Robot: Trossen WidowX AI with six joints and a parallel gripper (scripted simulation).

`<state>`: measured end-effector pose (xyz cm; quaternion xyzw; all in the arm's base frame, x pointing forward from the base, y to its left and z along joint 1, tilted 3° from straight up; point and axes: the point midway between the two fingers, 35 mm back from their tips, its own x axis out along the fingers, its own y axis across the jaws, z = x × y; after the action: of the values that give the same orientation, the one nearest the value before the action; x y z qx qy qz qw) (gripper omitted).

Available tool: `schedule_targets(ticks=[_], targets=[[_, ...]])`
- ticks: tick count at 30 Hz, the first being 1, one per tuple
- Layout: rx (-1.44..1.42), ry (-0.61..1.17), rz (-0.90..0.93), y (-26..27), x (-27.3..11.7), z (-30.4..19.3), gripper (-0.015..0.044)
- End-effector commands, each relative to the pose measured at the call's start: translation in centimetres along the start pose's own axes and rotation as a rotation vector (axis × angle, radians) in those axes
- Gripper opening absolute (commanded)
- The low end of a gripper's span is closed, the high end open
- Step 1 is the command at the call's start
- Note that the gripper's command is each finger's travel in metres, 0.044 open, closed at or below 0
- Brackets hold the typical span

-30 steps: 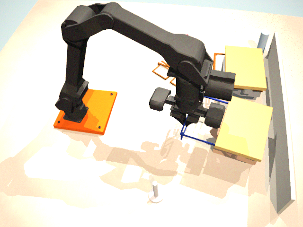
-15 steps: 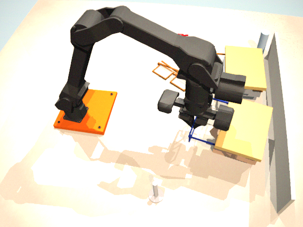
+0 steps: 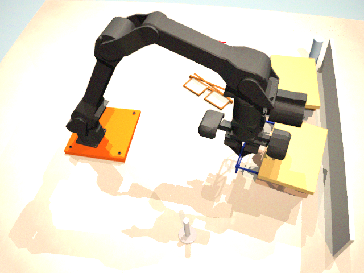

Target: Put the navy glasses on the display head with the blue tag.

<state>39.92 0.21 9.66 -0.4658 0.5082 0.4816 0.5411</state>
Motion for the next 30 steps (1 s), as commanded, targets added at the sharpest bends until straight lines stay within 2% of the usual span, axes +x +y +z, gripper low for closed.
schedule_targets(ticks=[1, 30], targets=[[-0.004, 0.007, 0.004, -0.5, 0.2, -0.1, 0.0], [-0.004, 0.007, 0.003, -1.8, 0.4, -0.1, 0.0]])
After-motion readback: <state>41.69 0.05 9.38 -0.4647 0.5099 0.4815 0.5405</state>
